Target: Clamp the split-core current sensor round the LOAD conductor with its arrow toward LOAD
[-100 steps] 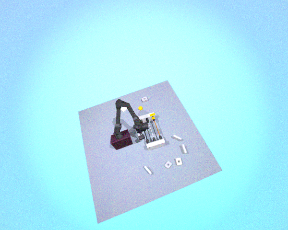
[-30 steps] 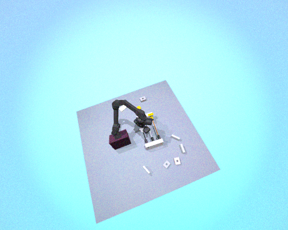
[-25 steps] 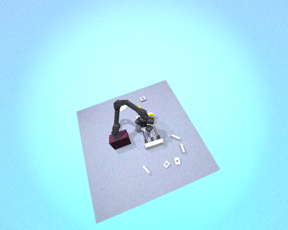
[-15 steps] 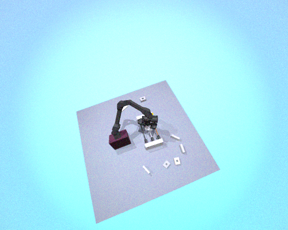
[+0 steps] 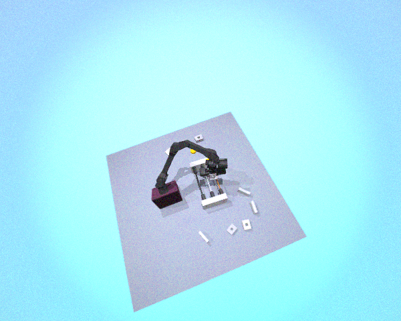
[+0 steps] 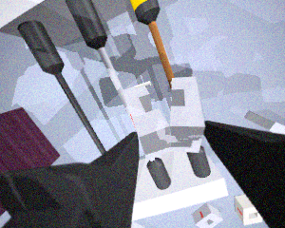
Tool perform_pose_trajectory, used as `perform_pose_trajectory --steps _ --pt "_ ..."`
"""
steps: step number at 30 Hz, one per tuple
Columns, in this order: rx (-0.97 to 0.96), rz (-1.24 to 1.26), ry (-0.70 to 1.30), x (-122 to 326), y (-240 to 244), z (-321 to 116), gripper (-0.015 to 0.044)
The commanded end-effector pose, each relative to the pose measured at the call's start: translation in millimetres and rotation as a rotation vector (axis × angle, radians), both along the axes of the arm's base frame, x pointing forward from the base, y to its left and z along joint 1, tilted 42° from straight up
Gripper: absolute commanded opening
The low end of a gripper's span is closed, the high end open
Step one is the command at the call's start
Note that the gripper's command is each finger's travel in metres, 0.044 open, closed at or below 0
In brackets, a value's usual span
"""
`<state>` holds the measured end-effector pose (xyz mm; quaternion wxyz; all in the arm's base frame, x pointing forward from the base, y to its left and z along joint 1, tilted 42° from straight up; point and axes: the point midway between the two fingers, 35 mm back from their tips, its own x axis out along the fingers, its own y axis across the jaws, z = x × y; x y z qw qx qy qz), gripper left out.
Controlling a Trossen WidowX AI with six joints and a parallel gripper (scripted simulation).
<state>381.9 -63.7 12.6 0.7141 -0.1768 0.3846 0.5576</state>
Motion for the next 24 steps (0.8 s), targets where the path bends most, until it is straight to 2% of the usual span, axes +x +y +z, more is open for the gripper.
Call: perform_pose_trajectory --steps 1,6,24 --pt "-0.009 0.083 -0.089 16 -1 0 0.0" --pt "-0.017 0.16 -0.158 28 1 -2 0.0" --pt "-0.017 0.16 -0.158 31 18 -21 0.0"
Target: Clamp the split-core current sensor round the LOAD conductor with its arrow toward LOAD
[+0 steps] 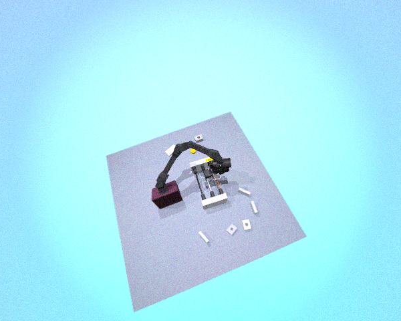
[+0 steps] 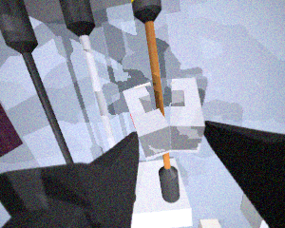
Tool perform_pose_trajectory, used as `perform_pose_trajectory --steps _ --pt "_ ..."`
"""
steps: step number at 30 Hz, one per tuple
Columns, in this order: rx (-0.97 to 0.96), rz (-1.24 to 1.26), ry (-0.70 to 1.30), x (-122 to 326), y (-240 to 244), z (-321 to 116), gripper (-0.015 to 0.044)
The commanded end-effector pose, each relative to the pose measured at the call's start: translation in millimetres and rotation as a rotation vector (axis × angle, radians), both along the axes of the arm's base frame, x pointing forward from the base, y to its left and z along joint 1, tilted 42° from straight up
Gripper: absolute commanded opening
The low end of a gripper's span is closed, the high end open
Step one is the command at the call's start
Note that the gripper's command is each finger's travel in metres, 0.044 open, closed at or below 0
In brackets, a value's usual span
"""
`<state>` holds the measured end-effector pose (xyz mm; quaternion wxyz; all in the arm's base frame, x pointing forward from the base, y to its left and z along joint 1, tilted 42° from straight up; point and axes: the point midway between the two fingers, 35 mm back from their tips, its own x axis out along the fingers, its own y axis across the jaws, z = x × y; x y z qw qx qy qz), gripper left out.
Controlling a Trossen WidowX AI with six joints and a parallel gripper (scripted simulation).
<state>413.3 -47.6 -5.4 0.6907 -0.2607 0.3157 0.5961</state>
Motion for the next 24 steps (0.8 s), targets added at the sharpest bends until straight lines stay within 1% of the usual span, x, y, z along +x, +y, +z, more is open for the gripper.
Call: perform_pose_trajectory --steps 1,19,24 --pt "0.005 -0.01 0.003 0 3 -4 0.0" --pt "0.007 -0.01 0.003 2 23 -26 0.0" --pt "0.003 -0.001 0.0 2 21 -23 0.0"
